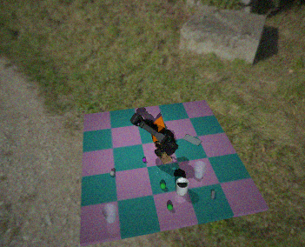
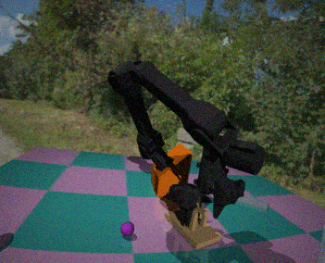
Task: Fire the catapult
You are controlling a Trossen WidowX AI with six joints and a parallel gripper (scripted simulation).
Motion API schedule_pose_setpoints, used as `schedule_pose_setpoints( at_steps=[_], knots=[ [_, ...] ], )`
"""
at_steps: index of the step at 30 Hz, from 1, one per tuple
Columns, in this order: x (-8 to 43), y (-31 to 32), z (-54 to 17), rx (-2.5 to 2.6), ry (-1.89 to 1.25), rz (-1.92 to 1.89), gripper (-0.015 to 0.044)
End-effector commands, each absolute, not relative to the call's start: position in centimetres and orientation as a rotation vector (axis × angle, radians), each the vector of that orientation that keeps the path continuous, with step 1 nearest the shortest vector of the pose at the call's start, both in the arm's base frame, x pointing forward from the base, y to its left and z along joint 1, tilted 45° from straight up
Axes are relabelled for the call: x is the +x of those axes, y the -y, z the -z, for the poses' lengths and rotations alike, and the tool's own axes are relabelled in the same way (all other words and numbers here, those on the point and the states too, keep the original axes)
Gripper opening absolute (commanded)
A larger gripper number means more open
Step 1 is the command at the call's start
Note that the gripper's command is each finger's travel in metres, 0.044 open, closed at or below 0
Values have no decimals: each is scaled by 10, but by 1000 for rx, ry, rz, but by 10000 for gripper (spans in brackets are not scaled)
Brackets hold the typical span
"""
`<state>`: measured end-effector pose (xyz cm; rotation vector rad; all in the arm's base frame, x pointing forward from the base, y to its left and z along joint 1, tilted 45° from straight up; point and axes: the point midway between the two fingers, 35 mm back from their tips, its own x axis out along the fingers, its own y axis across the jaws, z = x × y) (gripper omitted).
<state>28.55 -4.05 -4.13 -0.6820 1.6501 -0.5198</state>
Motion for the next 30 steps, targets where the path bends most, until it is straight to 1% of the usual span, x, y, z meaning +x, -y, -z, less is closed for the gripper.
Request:
schedule_pose_setpoints(
  at_steps=[1,7,18,24,28,30],
  knots=[
    [282,46,47,-692,-1659,518,440],
    [281,49,50,-692,-1659,519,440],
    [283,47,48,-683,-1653,522,151],
    [283,47,48,-683,-1653,522,111],
    [288,20,21,-681,-1654,518,6],
    [289,12,13,-681,-1655,519,0]
  ],
)
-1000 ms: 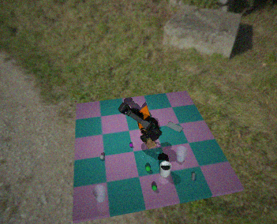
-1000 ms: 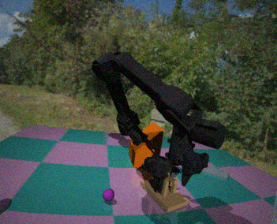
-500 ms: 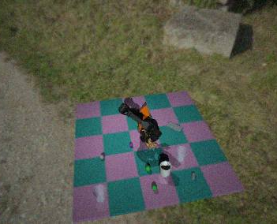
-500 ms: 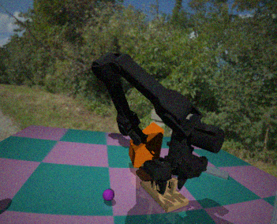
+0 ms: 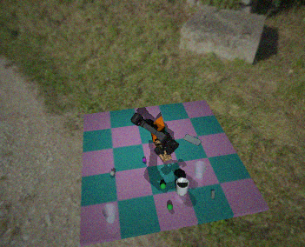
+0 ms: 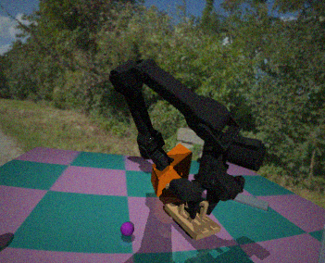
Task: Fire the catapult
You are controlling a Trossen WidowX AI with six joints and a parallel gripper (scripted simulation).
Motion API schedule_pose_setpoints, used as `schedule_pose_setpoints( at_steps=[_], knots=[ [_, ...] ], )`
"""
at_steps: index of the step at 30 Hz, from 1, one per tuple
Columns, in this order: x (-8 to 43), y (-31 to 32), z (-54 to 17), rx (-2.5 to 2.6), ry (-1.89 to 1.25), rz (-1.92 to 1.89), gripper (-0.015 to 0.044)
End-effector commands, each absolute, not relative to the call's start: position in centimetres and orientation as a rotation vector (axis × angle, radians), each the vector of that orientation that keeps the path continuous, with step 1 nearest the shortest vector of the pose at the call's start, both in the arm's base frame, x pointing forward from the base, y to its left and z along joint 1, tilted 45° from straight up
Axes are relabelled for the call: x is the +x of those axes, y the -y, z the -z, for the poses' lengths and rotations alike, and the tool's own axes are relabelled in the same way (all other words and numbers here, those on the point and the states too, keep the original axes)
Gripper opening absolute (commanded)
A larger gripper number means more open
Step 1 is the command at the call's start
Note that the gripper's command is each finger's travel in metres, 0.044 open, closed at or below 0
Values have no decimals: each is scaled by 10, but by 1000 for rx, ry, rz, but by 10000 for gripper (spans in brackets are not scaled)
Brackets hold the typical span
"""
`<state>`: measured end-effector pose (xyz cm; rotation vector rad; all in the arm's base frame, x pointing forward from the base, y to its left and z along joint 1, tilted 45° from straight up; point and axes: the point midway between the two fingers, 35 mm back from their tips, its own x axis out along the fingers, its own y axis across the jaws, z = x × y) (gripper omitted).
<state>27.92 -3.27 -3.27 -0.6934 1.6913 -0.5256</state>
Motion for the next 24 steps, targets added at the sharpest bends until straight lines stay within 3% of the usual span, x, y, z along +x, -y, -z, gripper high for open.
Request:
schedule_pose_setpoints(
  at_steps=[1,9,24],
  knots=[
    [289,12,13,-681,-1655,519,0],
    [323,14,20,-567,-1594,648,0],
    [324,25,27,-562,-1591,653,0]
  ],
)
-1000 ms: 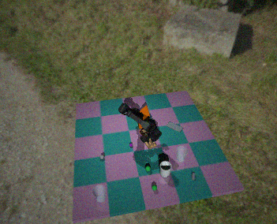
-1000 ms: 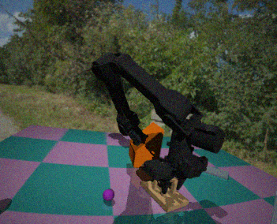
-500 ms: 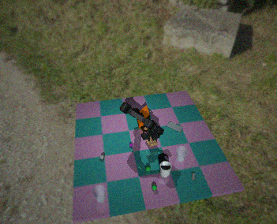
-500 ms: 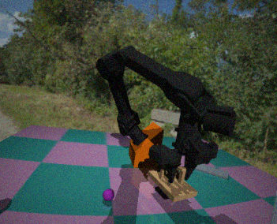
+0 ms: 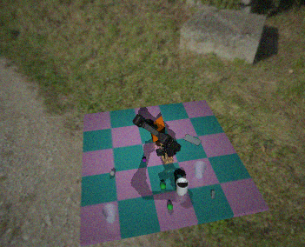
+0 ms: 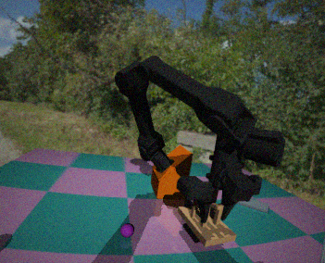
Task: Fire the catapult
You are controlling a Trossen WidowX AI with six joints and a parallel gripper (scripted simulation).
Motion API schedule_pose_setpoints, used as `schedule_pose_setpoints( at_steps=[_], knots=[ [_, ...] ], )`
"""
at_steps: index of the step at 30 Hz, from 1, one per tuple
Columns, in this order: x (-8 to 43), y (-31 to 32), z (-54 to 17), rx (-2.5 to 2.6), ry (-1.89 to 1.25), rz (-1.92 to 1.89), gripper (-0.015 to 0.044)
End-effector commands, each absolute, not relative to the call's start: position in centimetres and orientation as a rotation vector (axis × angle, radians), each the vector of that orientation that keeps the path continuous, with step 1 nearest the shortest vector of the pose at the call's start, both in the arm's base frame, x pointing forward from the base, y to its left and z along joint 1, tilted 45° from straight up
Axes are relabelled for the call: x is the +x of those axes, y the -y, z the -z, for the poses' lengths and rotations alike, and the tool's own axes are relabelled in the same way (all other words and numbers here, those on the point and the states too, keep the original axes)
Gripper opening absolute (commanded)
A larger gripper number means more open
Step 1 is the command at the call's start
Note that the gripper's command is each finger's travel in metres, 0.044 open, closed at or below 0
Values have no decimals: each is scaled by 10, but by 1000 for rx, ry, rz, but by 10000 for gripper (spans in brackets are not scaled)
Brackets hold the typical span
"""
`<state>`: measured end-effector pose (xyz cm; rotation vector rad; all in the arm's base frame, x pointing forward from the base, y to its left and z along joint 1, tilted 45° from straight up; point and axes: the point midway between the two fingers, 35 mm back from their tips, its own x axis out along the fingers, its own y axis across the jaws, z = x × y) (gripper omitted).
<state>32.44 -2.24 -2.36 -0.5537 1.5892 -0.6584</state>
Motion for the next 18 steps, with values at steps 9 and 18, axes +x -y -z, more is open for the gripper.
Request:
schedule_pose_setpoints(
  at_steps=[9,18],
  knots=[
    [323,35,38,-562,-1591,653,0],
    [321,45,48,-563,-1591,654,0]
  ],
)
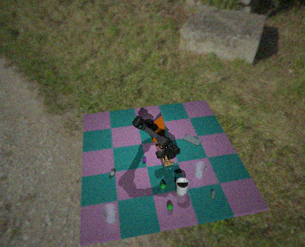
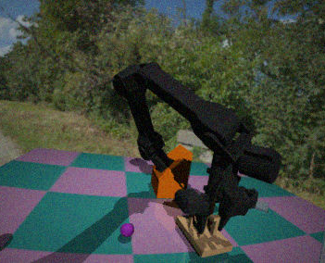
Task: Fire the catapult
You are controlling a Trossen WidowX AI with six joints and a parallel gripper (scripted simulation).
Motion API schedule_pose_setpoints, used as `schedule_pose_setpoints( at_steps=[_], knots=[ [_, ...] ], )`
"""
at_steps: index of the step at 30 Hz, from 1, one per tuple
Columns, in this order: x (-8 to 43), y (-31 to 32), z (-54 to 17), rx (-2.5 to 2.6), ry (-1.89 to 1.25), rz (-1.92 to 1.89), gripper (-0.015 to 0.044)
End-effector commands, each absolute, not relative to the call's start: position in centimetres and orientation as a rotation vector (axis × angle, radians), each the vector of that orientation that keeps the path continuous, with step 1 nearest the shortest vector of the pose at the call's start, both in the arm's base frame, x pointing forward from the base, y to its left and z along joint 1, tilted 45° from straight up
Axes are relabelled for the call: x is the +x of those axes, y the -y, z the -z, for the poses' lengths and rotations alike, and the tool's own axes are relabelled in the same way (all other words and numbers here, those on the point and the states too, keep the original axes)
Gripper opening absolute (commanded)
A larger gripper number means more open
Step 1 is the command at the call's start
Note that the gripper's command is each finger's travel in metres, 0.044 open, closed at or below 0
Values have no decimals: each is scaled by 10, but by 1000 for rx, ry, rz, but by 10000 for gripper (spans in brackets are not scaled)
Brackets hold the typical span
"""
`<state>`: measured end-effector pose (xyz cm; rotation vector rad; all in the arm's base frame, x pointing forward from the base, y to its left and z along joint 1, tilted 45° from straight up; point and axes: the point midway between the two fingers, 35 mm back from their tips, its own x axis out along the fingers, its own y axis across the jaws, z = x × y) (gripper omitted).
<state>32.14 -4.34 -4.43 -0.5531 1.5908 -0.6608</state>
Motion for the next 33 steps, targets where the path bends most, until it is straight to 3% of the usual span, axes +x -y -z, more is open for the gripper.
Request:
schedule_pose_setpoints(
  at_steps=[1,11,28,33],
  knots=[
    [321,47,49,-563,-1591,654,0],
    [320,49,50,-553,-1591,662,0],
    [326,33,35,-551,-1591,658,440],
    [332,-19,-19,-552,-1593,657,440]
  ],
)
